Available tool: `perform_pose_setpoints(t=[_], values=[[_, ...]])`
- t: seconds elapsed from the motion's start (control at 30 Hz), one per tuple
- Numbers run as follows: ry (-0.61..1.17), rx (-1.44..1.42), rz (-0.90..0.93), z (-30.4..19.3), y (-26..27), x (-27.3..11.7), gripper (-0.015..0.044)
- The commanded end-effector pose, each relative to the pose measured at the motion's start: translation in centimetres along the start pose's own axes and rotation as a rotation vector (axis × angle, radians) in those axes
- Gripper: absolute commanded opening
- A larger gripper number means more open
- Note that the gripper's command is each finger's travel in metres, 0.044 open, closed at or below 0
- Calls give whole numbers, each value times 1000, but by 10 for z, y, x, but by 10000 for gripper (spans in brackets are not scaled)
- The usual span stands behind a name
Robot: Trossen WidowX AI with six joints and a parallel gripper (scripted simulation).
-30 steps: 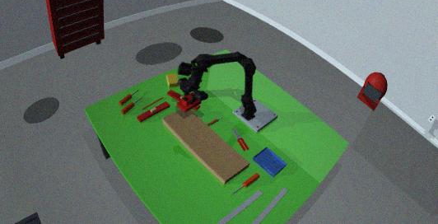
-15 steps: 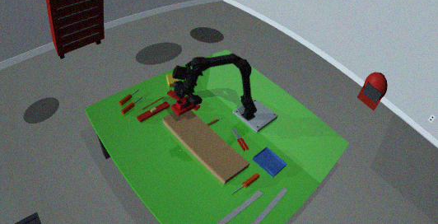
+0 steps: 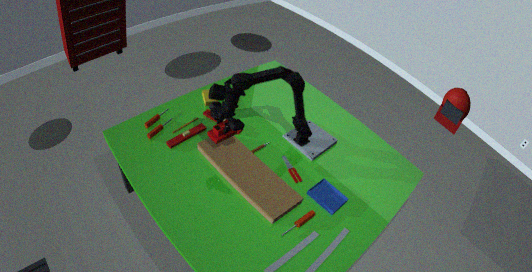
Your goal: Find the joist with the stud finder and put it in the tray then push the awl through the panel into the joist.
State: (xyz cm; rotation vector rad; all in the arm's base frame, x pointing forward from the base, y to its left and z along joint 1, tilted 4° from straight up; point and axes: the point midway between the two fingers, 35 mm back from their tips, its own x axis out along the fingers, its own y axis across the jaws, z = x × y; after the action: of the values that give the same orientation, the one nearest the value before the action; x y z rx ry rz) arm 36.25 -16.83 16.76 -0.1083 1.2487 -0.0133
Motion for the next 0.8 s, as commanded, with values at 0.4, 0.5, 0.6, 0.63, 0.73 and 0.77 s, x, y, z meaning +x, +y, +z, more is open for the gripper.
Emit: perform_pose_setpoints(t=[0.4,0.5,0.6,0.63,0.73,0.77], values=[[1,4,-5,-7,-1,22,0],[1,4,-5,-8,-1,26,0],[1,4,-5,-9,-1,30,0],[1,4,-5,-10,-1,31,0],[1,4,-5,-10,-1,33,0],[1,4,-5,-11,-1,34,0]])
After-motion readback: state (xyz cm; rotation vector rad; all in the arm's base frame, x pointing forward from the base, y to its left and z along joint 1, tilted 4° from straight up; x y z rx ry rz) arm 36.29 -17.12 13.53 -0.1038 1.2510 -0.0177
